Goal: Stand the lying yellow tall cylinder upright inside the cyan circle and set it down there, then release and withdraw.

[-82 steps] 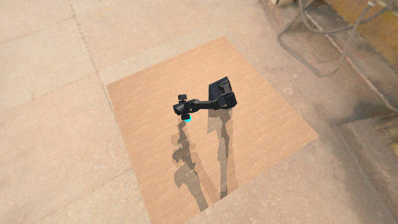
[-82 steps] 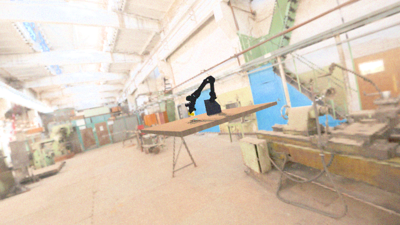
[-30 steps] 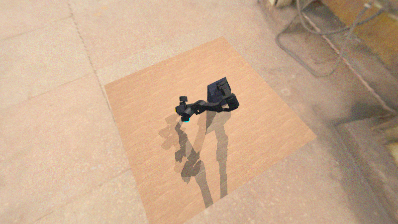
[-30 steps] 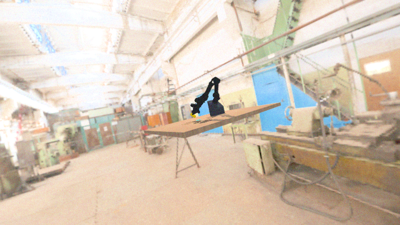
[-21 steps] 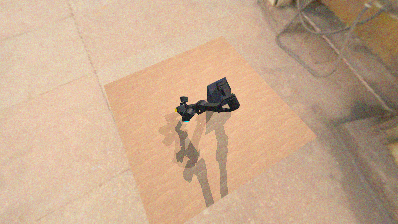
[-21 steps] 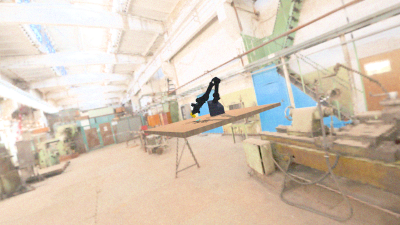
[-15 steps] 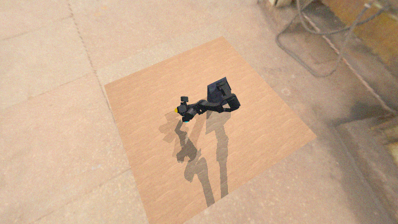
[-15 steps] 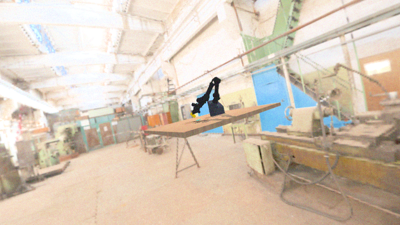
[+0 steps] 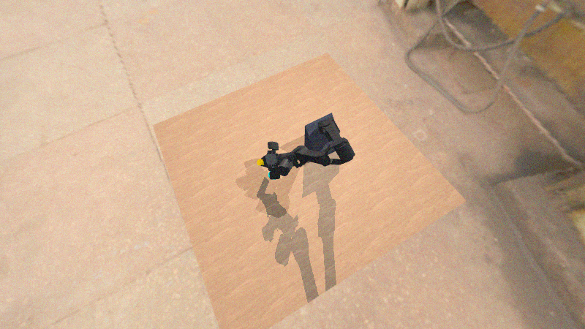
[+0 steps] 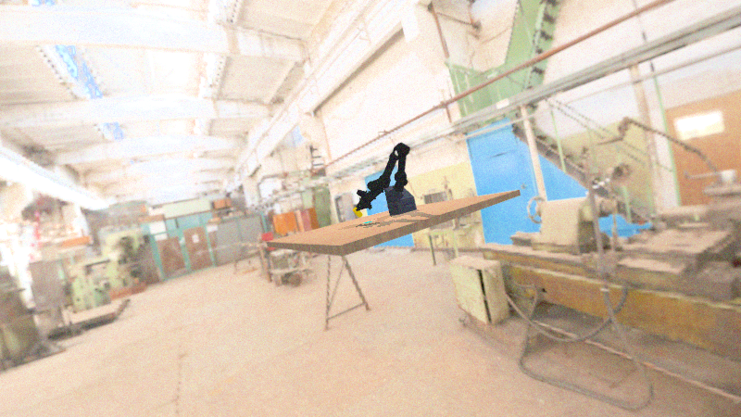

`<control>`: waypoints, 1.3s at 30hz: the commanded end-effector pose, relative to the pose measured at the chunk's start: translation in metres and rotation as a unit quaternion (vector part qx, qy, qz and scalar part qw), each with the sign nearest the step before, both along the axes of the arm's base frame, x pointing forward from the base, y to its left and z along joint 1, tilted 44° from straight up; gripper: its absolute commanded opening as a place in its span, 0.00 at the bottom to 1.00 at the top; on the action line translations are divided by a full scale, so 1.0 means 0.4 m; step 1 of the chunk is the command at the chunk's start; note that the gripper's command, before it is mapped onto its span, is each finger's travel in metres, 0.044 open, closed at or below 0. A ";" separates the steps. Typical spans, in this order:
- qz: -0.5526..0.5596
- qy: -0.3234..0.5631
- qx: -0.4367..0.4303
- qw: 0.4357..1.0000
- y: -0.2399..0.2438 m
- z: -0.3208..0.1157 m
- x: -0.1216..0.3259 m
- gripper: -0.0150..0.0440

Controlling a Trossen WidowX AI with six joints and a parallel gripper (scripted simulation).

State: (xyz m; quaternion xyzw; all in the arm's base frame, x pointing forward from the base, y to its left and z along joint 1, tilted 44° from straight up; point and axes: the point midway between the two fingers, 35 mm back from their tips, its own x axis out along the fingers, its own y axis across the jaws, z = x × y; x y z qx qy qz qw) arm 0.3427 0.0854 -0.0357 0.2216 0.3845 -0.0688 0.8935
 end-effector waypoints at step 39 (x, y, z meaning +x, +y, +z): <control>-0.080 -0.130 0.036 0.988 -0.006 0.082 -0.050 0.43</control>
